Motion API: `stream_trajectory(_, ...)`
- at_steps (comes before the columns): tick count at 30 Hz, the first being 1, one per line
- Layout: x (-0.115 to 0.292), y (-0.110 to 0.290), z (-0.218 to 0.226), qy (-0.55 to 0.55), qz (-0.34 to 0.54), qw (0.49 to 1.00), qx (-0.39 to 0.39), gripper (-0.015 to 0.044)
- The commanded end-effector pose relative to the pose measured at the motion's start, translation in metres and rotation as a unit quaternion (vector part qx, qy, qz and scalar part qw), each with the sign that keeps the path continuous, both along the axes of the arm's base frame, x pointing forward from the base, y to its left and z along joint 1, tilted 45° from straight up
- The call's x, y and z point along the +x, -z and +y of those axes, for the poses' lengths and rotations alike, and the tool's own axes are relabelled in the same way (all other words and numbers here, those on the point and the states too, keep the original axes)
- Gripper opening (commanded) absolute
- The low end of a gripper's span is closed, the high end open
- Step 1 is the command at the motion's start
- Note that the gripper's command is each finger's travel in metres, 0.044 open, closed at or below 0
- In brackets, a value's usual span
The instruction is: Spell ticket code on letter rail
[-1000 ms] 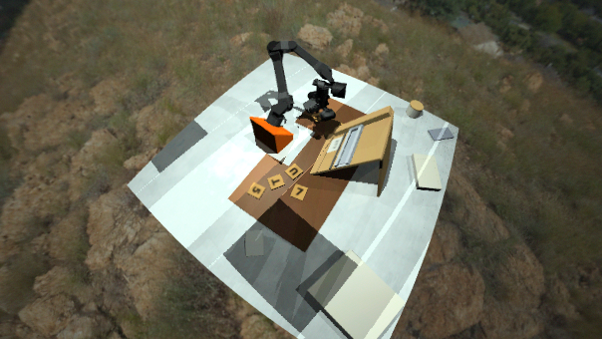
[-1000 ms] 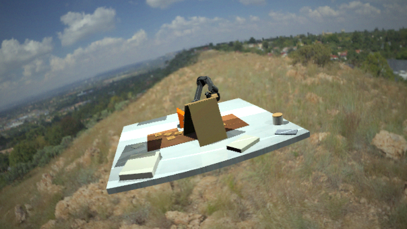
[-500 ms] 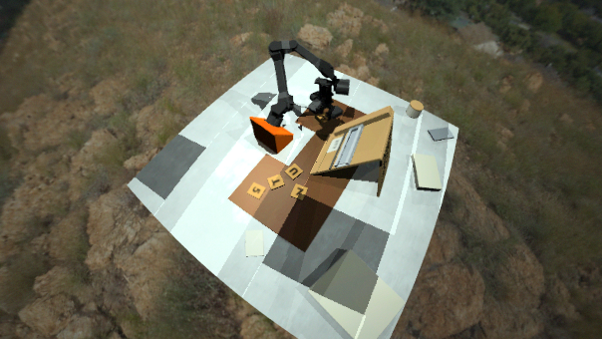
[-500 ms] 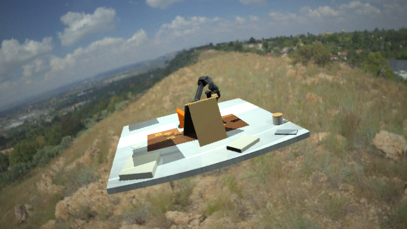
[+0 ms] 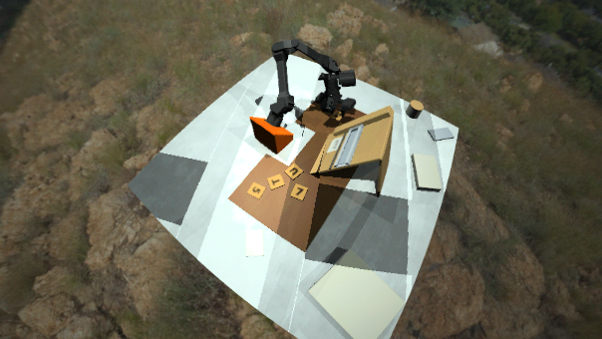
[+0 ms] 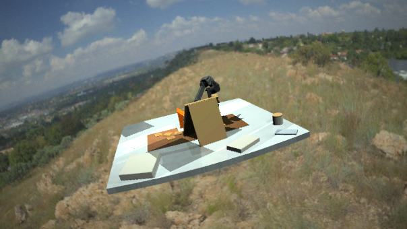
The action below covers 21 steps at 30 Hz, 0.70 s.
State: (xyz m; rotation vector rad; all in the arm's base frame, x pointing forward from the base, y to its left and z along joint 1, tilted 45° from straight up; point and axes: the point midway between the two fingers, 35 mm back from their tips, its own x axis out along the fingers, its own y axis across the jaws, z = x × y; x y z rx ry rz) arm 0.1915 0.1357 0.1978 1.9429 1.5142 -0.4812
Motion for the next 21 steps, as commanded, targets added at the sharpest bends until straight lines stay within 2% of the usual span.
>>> stream_trajectory(1, 0.016, -0.014, -0.008, -0.007, -0.061, 0.998, -0.008, 0.0000)
stream_trajectory(9, 0.041, -0.034, -0.025, -0.015, -0.162, 0.986, -0.038, 0.0000)
stream_trajectory(15, 0.051, -0.054, -0.045, 0.030, -0.193, 0.980, -0.040, 0.0000)
stream_trajectory(21, 0.066, -0.051, -0.061, 0.059, -0.205, 0.976, -0.049, 0.0000)
